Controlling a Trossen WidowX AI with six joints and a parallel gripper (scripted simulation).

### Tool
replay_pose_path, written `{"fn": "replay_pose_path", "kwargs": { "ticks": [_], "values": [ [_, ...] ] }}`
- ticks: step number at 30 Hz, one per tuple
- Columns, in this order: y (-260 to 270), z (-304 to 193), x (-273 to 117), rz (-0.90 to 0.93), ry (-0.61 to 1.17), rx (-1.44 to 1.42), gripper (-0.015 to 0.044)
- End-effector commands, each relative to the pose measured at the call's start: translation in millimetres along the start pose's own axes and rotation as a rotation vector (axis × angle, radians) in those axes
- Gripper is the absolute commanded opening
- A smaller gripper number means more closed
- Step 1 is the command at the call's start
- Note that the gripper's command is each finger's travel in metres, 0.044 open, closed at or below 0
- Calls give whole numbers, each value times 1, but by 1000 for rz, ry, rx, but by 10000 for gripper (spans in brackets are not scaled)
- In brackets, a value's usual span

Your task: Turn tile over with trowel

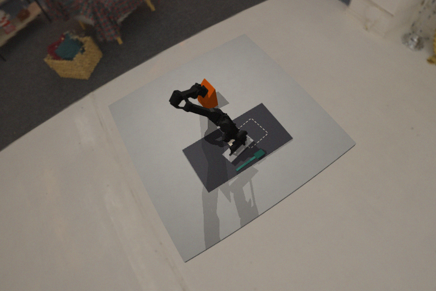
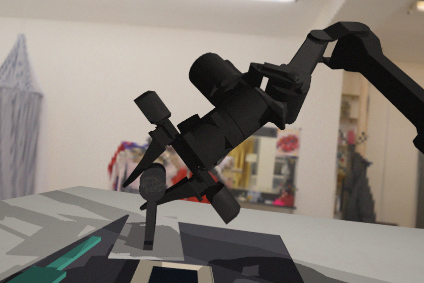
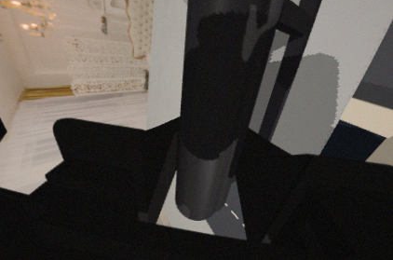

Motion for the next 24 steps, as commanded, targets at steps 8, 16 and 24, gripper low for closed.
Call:
{"fn": "replay_pose_path", "kwargs": {
  "ticks": [8, 16, 24],
  "values": [
    [-19, 63, -15, 34, -51, -10, 0],
    [-40, 104, -29, 40, -100, -24, 0],
    [-50, 120, -36, 42, -123, -33, 0]
  ]
}}
Point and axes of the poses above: the point midway between the two fingers, 35 mm back from their tips, its own x axis out along the fingers, its own y axis across the jaws, z = x × y, the point moved 4 cm from there along -x, back along the fingers, and after that the axes turned 6 degrees about -x, right-handed, at the moved point
